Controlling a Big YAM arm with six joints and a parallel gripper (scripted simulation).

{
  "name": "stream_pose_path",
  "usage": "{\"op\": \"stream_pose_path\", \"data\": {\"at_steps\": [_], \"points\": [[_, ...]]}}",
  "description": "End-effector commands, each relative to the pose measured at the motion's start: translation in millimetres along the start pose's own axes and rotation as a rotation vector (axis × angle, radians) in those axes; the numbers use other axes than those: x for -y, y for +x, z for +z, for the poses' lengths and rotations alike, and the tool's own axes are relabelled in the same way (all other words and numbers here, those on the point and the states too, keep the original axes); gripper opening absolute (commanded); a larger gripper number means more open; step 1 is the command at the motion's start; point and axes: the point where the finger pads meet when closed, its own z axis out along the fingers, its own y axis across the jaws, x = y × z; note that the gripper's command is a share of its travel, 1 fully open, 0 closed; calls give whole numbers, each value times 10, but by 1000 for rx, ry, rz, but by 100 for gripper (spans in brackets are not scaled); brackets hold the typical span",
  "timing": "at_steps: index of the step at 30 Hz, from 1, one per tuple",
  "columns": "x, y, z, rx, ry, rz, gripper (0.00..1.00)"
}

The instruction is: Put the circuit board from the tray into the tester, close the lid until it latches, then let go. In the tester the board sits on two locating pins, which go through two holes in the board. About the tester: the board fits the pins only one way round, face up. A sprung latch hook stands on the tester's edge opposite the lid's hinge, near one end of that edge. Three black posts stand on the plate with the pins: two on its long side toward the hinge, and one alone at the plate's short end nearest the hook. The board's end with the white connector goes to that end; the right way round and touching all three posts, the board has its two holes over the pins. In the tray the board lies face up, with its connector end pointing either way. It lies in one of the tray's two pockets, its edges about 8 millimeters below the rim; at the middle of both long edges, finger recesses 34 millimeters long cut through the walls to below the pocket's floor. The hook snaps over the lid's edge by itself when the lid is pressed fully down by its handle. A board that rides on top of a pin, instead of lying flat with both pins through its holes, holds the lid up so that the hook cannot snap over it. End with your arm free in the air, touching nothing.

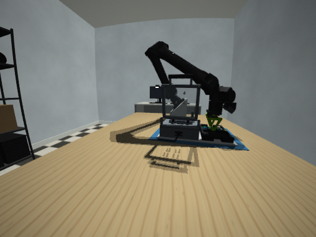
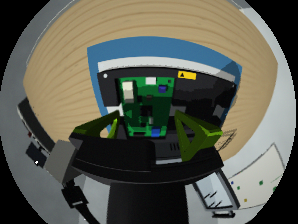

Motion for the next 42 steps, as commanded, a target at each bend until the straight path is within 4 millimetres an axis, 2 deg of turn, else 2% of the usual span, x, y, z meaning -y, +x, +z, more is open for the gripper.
{"op": "stream_pose_path", "data": {"at_steps": [1,42], "points": [[71,-5,35,8,4,6,92],[125,32,-42,18,17,18,92]]}}
